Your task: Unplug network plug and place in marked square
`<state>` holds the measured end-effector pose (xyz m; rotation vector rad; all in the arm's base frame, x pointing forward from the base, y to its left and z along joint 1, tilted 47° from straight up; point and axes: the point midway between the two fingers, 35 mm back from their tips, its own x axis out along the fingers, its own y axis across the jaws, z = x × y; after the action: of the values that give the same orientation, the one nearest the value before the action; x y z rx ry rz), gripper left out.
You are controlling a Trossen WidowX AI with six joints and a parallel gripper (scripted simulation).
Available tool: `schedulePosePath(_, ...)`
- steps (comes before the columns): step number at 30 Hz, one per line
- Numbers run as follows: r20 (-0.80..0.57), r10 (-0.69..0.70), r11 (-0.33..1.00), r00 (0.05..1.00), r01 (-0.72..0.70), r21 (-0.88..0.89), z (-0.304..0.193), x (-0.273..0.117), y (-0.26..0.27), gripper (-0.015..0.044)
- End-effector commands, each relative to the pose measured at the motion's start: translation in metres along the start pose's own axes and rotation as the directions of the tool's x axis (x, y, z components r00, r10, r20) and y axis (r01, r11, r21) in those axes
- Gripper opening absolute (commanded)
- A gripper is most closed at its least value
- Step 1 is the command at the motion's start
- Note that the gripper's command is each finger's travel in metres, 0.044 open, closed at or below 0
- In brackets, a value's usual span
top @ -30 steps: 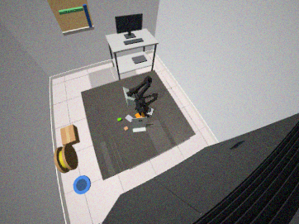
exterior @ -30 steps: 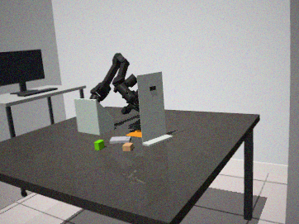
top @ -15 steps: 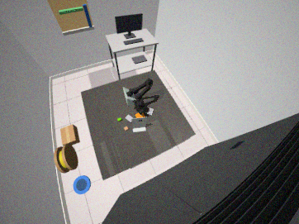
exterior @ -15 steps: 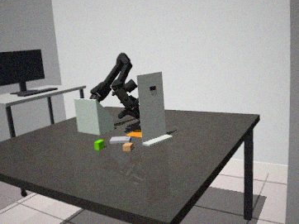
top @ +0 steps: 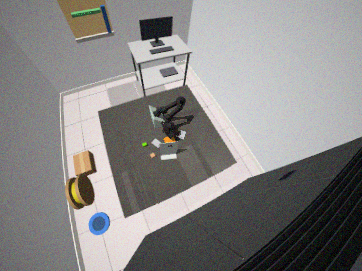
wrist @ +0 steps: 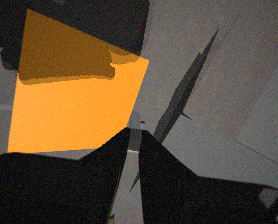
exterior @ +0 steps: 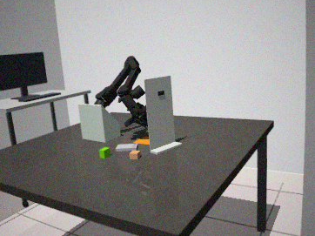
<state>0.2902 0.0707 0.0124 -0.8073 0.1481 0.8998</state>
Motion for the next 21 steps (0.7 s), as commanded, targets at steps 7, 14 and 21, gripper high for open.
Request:
schedulePosePath(7, -0.007, 0.008, 1.000, 1.000, -0.008, 0.010, -0.002, 0.008, 0.007, 0.0000)
schedulePosePath(14, -0.008, 0.008, 1.000, 1.000, -0.008, 0.010, -0.002, 0.013, 0.010, 0.0000)
schedulePosePath(21, -0.008, 0.008, 1.000, 1.000, -0.008, 0.010, -0.002, 0.017, 0.013, 0.0000)
